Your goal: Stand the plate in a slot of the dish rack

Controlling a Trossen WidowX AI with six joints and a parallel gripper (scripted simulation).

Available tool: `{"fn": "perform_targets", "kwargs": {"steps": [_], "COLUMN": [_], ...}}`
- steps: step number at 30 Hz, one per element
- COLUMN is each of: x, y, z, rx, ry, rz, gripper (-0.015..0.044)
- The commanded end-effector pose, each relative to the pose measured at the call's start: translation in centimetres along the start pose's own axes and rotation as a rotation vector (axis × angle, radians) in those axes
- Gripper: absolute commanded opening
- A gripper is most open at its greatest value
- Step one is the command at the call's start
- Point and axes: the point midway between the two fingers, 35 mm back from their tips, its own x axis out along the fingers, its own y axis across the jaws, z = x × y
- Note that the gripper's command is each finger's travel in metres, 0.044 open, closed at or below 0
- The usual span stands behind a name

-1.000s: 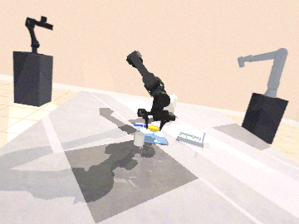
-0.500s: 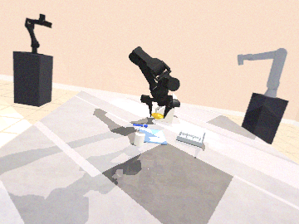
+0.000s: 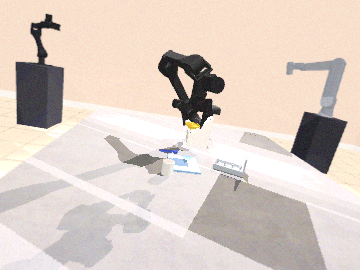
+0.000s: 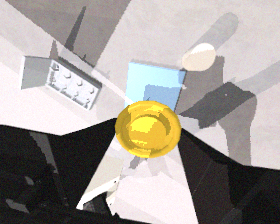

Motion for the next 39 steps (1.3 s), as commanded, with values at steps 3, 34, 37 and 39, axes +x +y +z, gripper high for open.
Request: {"fn": "perform_targets", "kwargs": {"steps": [3,34,37,39], "x": [-1.3,1.1,2.0,2.5], "y": [0.2,11.8,12.1,12.2], "z": [0.0,-6.0,-6.1,-6.2], "rx": [0.008,0.328,0.275,0.239], "ry": [-0.002,0.102,0.134,0.153], "rz": [0.001,0.101,0.146,0.179], "gripper": [0.0,0.0,0.0,0.0]}}
